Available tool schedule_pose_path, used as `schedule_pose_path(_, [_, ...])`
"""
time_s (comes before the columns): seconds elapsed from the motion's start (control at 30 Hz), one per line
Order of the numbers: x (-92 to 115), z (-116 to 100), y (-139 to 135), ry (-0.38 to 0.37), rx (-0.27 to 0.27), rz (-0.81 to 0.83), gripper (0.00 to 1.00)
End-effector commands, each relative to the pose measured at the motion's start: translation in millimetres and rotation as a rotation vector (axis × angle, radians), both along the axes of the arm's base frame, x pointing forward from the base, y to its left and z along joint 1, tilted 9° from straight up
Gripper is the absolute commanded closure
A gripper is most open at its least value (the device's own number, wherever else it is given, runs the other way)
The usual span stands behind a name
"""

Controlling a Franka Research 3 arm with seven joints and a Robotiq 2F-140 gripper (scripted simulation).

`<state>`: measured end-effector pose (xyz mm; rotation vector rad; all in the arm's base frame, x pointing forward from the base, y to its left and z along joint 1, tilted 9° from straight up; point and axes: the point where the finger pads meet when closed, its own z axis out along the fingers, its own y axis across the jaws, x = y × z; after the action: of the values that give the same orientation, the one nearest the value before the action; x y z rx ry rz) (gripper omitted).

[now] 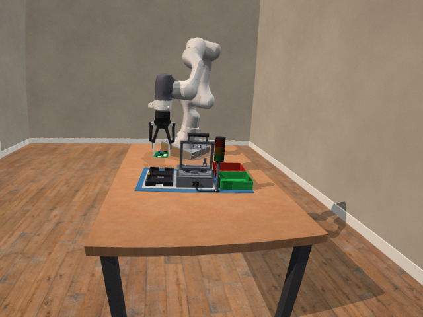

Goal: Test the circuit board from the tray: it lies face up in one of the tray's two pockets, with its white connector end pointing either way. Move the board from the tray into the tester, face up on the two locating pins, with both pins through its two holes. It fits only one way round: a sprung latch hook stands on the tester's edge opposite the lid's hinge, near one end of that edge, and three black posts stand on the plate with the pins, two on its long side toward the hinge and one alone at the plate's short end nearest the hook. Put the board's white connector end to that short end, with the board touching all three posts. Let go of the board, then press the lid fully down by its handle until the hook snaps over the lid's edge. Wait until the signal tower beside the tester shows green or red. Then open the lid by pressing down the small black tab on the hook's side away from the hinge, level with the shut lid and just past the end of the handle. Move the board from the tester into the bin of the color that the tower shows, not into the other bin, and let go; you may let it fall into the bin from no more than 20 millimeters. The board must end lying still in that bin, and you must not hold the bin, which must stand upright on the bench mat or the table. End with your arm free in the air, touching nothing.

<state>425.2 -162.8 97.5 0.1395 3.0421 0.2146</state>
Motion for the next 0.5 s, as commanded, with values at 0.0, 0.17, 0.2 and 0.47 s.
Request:
schedule_pose_path(0.0, [-0.1,-0.1,-0.9,-0.022,-0.018,0.165,0.54])
schedule_pose_path(0.17, [-0.1,-0.1,-0.9,-0.033,-0.026,0.248,0.54])
schedule_pose_path(0.2, [-0.1,-0.1,-0.9,-0.035,-0.028,0.264,0.54])
schedule_pose_path(0.47, [-0.1,-0.1,-0.9,-0.053,-0.040,0.391,0.54])
